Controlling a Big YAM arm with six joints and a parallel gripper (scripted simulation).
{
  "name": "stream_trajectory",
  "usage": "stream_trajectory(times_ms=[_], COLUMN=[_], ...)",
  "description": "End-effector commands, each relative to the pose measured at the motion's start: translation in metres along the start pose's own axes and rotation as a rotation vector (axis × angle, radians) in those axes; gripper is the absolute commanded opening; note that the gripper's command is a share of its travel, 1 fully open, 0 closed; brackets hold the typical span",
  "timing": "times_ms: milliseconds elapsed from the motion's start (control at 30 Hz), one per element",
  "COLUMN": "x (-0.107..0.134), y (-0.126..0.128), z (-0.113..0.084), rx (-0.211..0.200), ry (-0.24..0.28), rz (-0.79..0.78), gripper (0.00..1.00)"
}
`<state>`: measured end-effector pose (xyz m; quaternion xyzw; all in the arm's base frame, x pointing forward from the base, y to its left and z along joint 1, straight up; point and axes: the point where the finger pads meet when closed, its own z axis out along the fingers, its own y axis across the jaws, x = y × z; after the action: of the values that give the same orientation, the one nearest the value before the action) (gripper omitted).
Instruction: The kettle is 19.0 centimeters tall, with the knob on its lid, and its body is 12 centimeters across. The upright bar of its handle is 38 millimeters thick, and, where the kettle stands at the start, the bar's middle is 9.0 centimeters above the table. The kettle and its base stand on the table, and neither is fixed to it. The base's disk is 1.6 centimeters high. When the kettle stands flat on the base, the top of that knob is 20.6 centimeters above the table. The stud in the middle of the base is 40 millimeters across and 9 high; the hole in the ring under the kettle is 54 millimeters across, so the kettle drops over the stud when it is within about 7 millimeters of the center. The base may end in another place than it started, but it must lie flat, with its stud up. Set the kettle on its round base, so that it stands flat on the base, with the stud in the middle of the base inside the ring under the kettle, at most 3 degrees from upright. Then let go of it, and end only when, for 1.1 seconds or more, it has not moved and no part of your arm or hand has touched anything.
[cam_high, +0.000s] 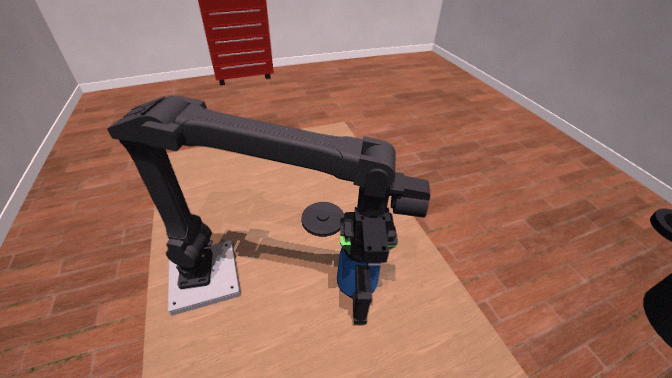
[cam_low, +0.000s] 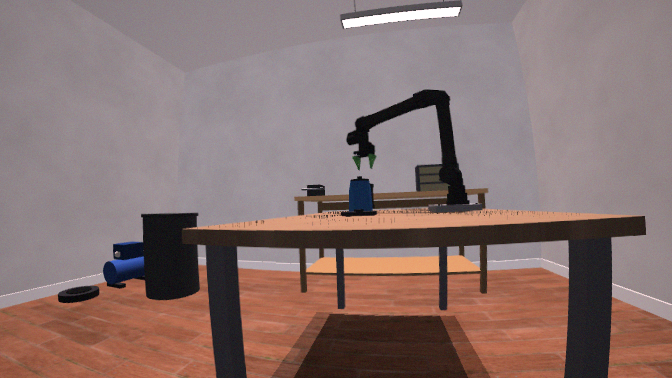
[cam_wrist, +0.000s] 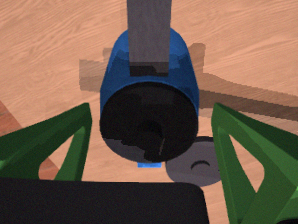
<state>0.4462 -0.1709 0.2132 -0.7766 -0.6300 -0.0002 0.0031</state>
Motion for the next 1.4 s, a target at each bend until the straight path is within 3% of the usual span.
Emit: stream_trajectory(times_ms=[0,167,567,1367], x=[-0.005,-0.004,-0.004,-0.005], y=[0.007,0.007,0.006,0.01], z=[0.021,0.044,0.072,0.071], rx=[-0.001,-0.001,-0.001,-0.009], ry=[-0.005,-0.005,-0.005,-0.006], rz=[0.007,0.007,0.007,0.007], gripper=[0.74,0.74,0.74,0.74])
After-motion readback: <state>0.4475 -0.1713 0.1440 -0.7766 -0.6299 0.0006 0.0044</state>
